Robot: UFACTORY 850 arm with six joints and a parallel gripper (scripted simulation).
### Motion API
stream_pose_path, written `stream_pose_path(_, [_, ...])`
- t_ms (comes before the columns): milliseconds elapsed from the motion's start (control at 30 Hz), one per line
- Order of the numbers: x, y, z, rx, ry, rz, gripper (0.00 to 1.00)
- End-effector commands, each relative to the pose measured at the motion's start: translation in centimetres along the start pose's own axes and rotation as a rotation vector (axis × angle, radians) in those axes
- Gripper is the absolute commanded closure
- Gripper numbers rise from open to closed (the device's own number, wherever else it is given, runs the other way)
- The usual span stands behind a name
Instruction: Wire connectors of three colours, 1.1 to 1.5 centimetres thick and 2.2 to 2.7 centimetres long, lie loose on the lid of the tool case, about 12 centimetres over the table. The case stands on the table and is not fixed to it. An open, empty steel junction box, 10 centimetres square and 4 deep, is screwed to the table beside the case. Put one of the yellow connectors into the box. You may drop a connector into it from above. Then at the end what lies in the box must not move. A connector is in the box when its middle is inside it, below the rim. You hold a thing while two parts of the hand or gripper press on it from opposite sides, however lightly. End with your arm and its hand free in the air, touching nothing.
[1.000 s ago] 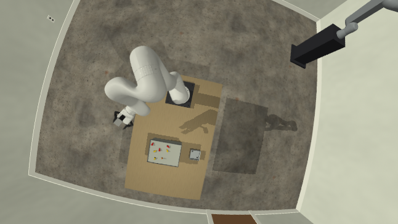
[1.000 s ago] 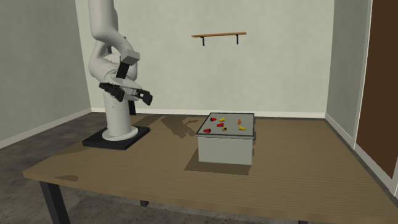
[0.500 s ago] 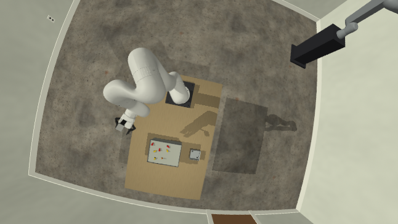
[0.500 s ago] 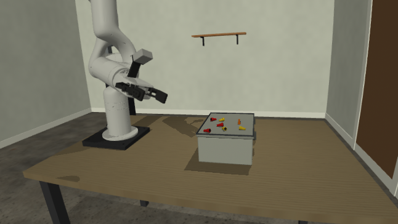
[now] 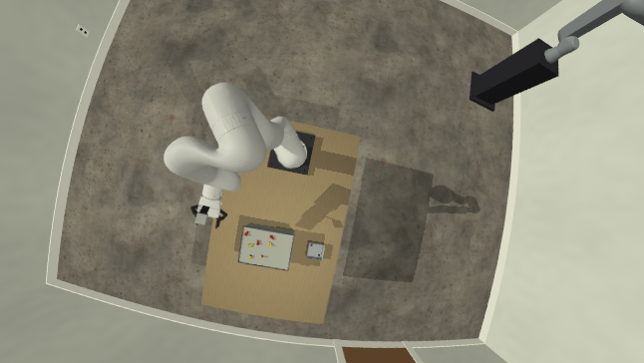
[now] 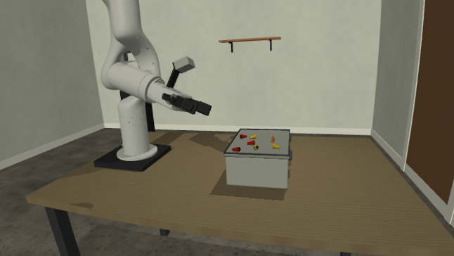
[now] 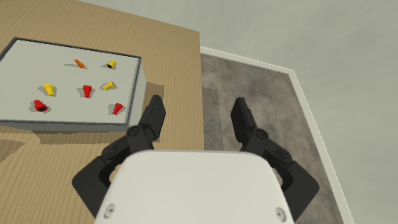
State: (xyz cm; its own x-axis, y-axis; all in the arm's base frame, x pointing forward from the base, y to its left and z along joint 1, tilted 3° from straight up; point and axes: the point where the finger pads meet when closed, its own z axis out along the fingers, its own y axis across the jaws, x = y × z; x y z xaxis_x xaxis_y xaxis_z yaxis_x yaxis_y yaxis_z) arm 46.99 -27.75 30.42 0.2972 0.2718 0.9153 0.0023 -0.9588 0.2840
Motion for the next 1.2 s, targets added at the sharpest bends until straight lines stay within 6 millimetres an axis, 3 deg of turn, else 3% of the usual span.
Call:
stream_pose_path(0, [0.8, -2.3, 1.3, 0.108, 0.005, -0.029, 0.00])
stream_pose_path(233, [1.6, -6.7, 2.8, 0.307, -0.003, -0.096, 0.00])
stream_pose_path(300, [1.6, -6.7, 2.8, 0.307, -0.003, -0.096, 0.00])
stream_pose_path(800, [1.1, -15.5, 3.6, 0.743, -0.075, -0.320, 0.00])
stream_pose_path(1167, [-0.4, -18.7, 3.3, 0.970, -0.148, -0.508, 0.00])
